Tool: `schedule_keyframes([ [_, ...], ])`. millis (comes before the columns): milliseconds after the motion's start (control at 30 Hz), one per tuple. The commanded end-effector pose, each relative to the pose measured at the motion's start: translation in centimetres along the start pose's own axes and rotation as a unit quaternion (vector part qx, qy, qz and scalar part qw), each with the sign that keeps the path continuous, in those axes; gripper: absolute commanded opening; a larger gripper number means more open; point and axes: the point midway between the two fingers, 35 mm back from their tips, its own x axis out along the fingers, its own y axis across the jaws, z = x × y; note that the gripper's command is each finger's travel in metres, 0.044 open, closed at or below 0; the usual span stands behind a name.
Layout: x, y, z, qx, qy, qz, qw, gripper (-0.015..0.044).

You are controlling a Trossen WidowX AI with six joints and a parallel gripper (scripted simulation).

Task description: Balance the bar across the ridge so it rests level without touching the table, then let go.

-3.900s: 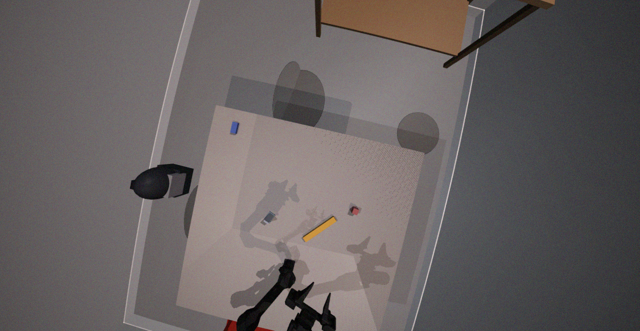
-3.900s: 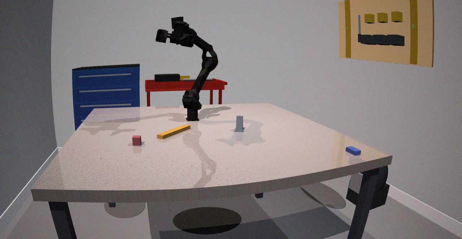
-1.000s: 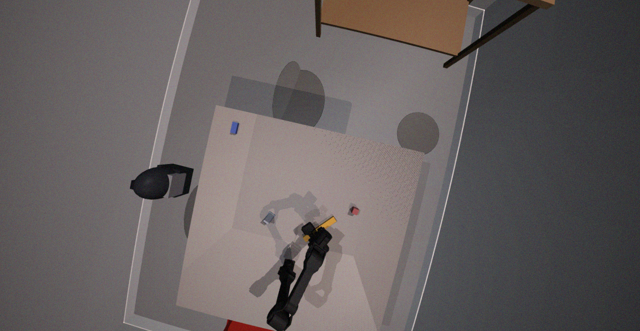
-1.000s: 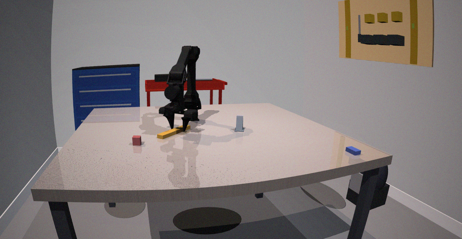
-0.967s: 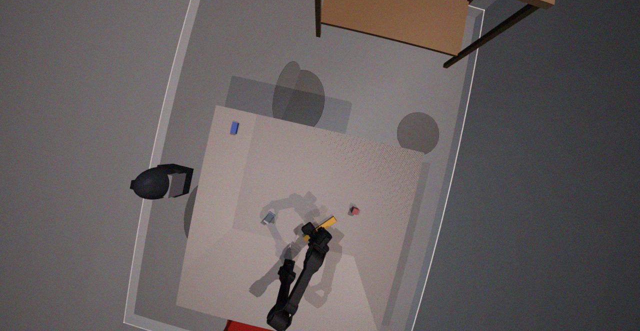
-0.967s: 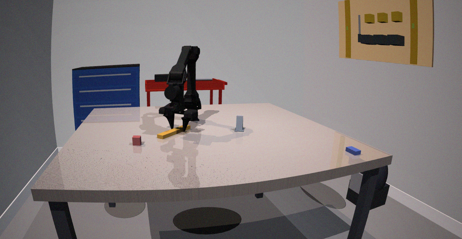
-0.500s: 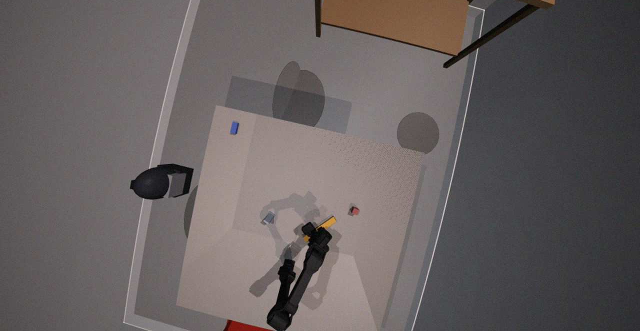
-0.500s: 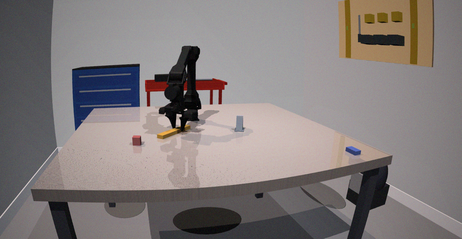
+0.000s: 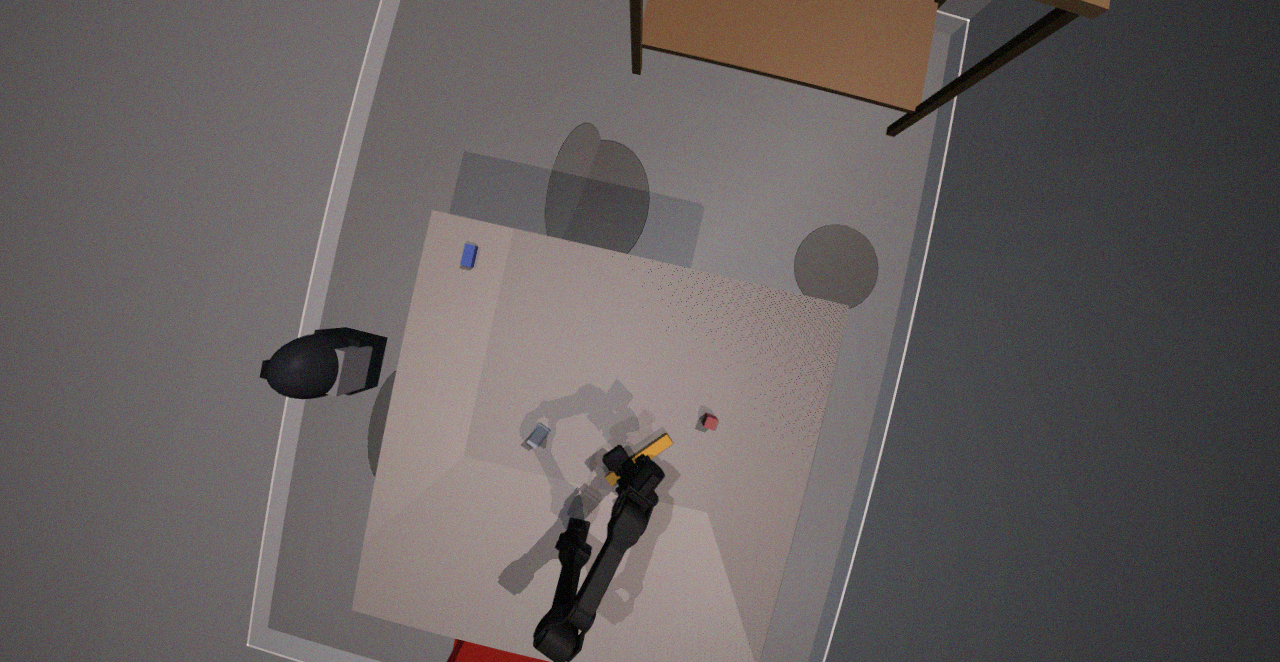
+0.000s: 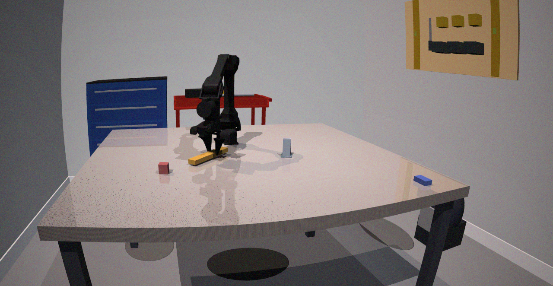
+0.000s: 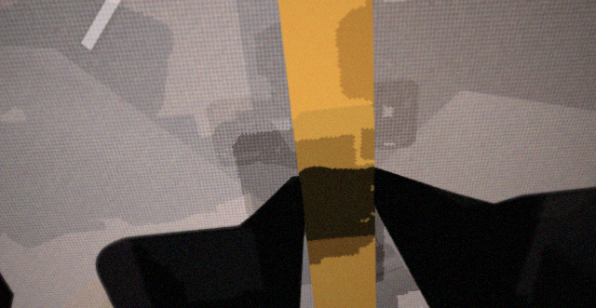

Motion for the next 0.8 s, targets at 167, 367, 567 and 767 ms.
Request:
schedule_keyframes([
  [167, -2.5, 0.2, 0.6, 0.0, -0.007, 0.002, 1.0, 0.0],
  [367, -4.0, 0.2, 0.7, 0.001, -0.007, 0.002, 1.0, 0.0],
  [567, -5.6, 0.2, 0.7, 0.001, -0.007, 0.001, 1.0, 0.0],
  [767, -7.1, 0.2, 0.6, 0.001, -0.007, 0.001, 1.0, 0.0],
])
